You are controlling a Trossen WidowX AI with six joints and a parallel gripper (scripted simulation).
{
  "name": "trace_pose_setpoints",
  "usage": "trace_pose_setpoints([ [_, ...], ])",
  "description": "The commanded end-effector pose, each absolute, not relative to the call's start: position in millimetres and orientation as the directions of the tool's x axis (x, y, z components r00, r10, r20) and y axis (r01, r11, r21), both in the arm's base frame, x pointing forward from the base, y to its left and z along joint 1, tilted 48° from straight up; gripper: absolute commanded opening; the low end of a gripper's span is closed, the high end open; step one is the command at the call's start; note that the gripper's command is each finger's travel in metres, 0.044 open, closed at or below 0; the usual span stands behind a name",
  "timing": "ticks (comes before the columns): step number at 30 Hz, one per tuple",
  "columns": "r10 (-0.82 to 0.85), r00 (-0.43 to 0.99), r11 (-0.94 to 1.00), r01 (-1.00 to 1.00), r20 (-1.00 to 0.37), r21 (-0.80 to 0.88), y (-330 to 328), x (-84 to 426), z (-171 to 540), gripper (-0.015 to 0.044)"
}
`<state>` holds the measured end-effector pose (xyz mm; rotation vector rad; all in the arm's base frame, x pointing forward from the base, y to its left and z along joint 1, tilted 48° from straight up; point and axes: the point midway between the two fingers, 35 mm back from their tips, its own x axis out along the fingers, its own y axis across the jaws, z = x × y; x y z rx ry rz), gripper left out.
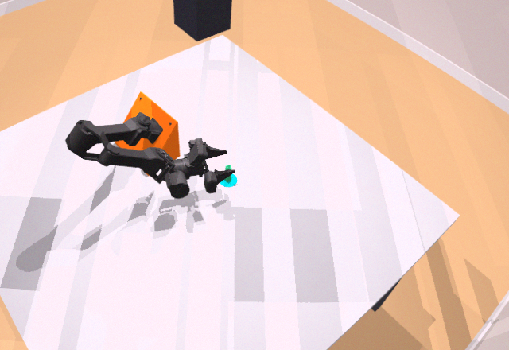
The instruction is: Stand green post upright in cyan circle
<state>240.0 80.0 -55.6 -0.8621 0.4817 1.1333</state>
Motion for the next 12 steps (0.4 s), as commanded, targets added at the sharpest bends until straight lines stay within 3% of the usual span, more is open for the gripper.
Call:
trace_pose_setpoints([
  [1, 0.582, 0.373, 0.169, -0.925, -0.722, -0.341, 97, 233, -42, 0.0400],
  [9, 0.591, 0.379, 0.175, -0.922, -0.712, -0.346, 113, 227, -27, 0.0400],
  [12, 0.552, 0.335, 0.192, -0.942, -0.764, -0.275, 116, 231, -35, 0.0400],
])
